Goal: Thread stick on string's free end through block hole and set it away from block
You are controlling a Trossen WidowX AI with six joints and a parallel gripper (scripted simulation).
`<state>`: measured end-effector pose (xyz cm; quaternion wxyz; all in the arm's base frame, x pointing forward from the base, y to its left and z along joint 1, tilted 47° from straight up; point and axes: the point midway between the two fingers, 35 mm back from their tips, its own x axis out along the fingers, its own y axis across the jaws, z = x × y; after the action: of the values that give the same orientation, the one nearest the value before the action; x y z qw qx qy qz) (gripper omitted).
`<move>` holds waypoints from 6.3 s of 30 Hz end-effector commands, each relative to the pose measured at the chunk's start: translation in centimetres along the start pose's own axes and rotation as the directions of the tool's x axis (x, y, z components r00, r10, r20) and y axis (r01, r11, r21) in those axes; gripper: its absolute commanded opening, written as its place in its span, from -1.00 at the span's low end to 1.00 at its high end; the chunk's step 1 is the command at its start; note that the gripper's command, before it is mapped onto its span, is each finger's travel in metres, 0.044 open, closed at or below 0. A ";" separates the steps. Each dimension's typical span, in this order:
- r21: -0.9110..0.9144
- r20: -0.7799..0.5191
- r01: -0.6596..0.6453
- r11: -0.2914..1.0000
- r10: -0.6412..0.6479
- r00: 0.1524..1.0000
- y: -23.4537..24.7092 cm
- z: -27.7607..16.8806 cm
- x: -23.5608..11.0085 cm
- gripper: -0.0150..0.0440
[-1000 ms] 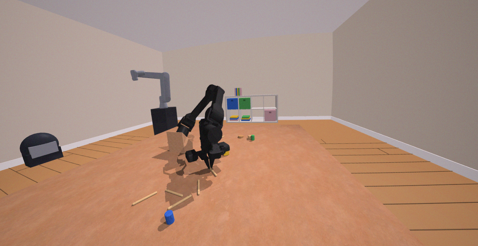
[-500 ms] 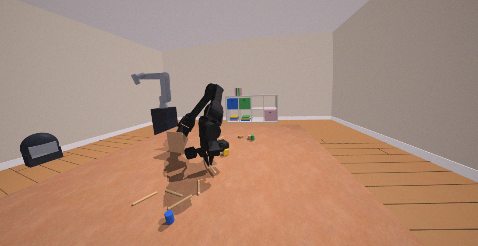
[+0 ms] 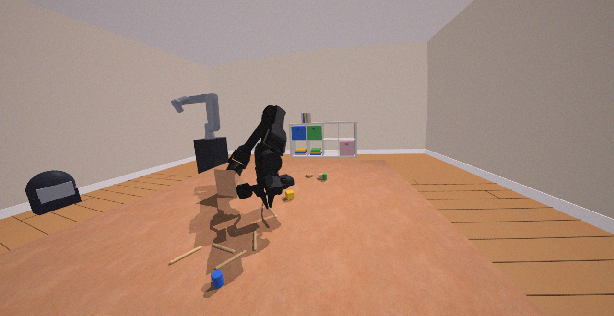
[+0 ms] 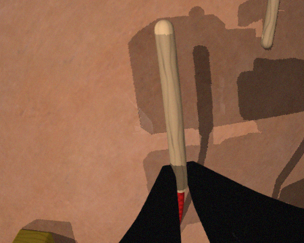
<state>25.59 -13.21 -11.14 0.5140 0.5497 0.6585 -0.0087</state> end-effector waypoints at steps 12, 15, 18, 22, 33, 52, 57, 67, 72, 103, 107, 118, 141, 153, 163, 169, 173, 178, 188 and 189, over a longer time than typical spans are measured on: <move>-0.014 0.009 0.005 1.000 -0.005 1.000 0.1 0.2 -2.2 -0.49; -0.014 0.009 0.005 1.000 -0.005 1.000 0.1 0.2 -2.6 -0.49; -0.014 0.009 0.005 1.000 -0.005 1.000 0.1 0.1 -2.9 -0.49; 0.000 0.002 -0.001 1.000 0.001 1.000 0.0 -0.1 -2.5 -0.49; 0.070 -0.004 0.013 0.997 -0.013 1.000 0.7 -0.6 -2.6 -0.49; 0.274 -0.018 0.053 0.960 -0.050 0.999 2.8 -2.1 -2.8 -0.49; 0.326 -0.021 0.064 0.943 -0.060 0.998 3.4 -2.5 -2.9 -0.49; 0.427 -0.028 0.084 0.900 -0.080 0.996 4.4 -3.4 -2.9 -0.49; 0.476 -0.031 0.094 0.875 -0.090 0.995 4.9 -3.9 -2.9 -0.49; 0.739 -0.040 0.132 0.661 -0.152 0.988 7.8 -7.0 -3.0 -0.49; 0.768 -0.042 0.134 0.627 -0.160 0.986 8.1 -7.5 -2.9 -0.49; 0.839 -0.046 0.136 0.526 -0.181 0.982 9.0 -8.7 -2.9 -0.49; 0.949 -0.053 0.119 0.291 -0.223 0.973 10.5 -11.4 -2.8 -0.49; 0.983 -0.056 0.097 0.159 -0.245 0.968 11.2 -12.8 -2.7 -0.49; 0.996 -0.057 0.072 0.048 -0.263 0.963 11.6 -14.1 -2.6 -0.49; 0.998 -0.057 0.054 -0.018 -0.274 0.960 11.9 -14.8 -2.5 -0.49; 0.997 -0.058 0.042 -0.062 -0.281 0.958 12.0 -15.3 -2.5 -0.49; 0.993 -0.058 0.025 -0.117 -0.290 0.955 12.2 -16.0 -2.5 -0.49; 0.989 -0.056 0.012 -0.151 -0.293 0.954 12.5 -16.3 -2.4 -0.49; 0.989 -0.055 0.013 -0.146 -0.292 0.955 12.5 -16.2 -2.4 -0.49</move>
<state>23.59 -0.63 5.16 -0.0194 0.6619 0.4346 -0.6104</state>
